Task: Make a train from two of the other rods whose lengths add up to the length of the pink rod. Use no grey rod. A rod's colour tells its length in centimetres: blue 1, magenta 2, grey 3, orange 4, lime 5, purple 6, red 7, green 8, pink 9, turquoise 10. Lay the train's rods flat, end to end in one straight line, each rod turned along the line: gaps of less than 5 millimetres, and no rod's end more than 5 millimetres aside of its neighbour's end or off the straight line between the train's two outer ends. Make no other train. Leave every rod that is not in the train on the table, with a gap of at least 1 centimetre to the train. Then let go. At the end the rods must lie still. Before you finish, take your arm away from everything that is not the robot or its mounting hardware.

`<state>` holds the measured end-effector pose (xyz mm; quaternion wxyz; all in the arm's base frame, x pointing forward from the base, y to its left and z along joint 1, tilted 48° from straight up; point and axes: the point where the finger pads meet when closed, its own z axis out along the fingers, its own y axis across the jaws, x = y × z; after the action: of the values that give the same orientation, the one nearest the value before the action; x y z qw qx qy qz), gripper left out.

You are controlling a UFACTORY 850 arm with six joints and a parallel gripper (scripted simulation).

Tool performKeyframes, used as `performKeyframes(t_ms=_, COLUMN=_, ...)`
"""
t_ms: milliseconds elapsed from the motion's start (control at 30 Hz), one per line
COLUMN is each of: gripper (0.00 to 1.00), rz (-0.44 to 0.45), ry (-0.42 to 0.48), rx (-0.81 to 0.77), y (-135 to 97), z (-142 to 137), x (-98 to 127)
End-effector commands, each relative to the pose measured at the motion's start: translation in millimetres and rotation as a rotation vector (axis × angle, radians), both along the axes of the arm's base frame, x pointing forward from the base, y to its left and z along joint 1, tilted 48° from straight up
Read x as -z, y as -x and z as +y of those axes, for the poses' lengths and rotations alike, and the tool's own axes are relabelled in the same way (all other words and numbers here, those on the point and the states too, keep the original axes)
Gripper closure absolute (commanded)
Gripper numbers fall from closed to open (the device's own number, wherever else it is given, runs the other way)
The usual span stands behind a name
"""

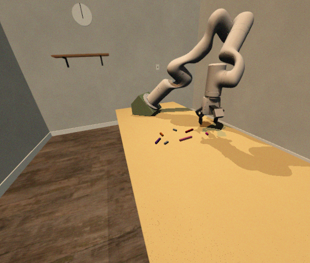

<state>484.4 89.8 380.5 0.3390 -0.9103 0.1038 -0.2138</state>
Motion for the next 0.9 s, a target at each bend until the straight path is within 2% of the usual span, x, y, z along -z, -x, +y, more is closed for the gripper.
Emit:
performKeyframes(t_ms=0, gripper=0.0, rz=-0.073, ry=0.04, rx=-0.068, y=2.2, z=4.8, x=-4.5)
performKeyframes(t_ms=200, gripper=0.0, rz=-0.075, ry=0.042, rx=-0.072, y=2.4, z=5.0, x=-4.7)
performKeyframes(t_ms=233, gripper=0.76, rz=-0.075, ry=0.042, rx=-0.072, y=2.4, z=5.0, x=-4.7)
performKeyframes(t_ms=867, gripper=0.76, rz=-0.075, ry=0.042, rx=-0.072, y=2.4, z=5.0, x=-4.7)
